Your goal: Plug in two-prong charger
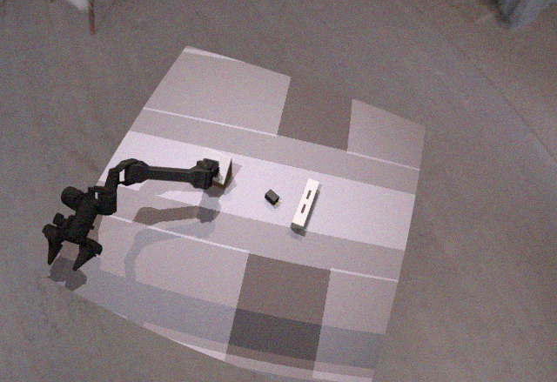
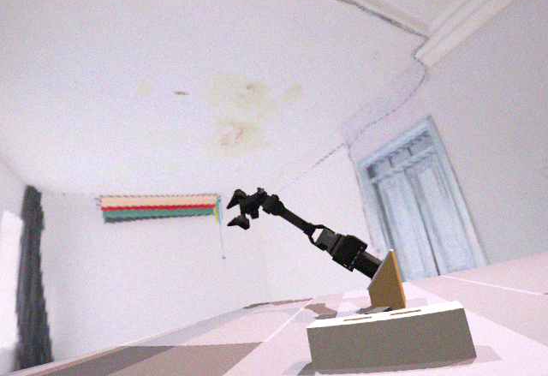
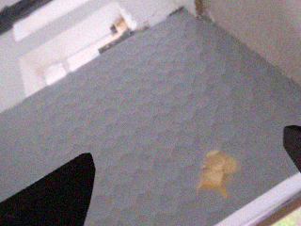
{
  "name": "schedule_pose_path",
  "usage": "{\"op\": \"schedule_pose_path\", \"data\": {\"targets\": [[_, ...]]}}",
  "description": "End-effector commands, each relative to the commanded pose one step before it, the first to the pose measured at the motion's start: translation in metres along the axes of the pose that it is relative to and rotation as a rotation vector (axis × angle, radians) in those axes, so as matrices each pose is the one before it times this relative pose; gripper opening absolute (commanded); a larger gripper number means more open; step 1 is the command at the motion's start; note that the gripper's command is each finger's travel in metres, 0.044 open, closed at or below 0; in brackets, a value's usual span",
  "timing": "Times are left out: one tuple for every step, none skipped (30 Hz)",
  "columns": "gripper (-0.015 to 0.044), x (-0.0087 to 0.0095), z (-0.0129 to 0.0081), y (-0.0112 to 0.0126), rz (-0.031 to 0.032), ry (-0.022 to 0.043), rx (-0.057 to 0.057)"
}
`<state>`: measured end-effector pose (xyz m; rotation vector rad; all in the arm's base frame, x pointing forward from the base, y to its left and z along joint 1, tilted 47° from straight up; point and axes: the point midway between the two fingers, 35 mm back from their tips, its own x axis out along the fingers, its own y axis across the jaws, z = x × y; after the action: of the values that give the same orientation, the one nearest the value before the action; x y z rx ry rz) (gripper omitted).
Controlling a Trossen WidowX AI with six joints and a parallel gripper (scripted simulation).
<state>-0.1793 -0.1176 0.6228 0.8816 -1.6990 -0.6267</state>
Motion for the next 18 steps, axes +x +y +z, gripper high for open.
{"op": "schedule_pose_path", "data": {"targets": [[0.0440,0.00053,-0.05856,-0.00666,0.01295,0.12446,-0.0802],[0.0440,0.00072,-0.01076,-0.00073,0.00268,0.02474,-0.0145],[0.0440,0.00073,-0.01077,-0.00066,0.00278,0.02489,-0.0144],[0.0440,0.00070,-0.01021,-0.00025,-0.00034,0.01968,-0.0147],[0.0440,0.00075,-0.01029,-0.00024,-0.00043,0.01991,-0.0148],[0.0440,0.00079,-0.01028,-0.00024,-0.00053,0.01995,-0.0147],[0.0440,0.00083,-0.01027,-0.00023,-0.00063,0.02000,-0.0147],[0.0440,0.00087,-0.01026,-0.00023,-0.00072,0.02004,-0.0147],[0.0440,0.00091,-0.01024,-0.00023,-0.00082,0.02007,-0.0146],[0.0440,0.00095,-0.01023,-0.00022,-0.00092,0.02011,-0.0146],[0.0440,0.00099,-0.01021,-0.00022,-0.00102,0.02015,-0.0145],[0.0440,0.00103,-0.01019,-0.00022,-0.00112,0.02018,-0.0145],[0.0440,0.00107,-0.01018,-0.00021,-0.00122,0.02021,-0.0145],[0.0440,0.00049,-0.00841,0.00074,0.00879,0.02132,-0.0136],[0.0440,0.00054,-0.00931,0.00088,0.00983,0.02374,-0.0148],[0.0440,0.00055,-0.00933,0.00096,0.00995,0.02392,-0.0146],[0.0440,0.00056,-0.00934,0.00103,0.01007,0.02409,-0.0144],[0.0440,0.00057,-0.00935,0.00111,0.01018,0.02425,-0.0142]]}}
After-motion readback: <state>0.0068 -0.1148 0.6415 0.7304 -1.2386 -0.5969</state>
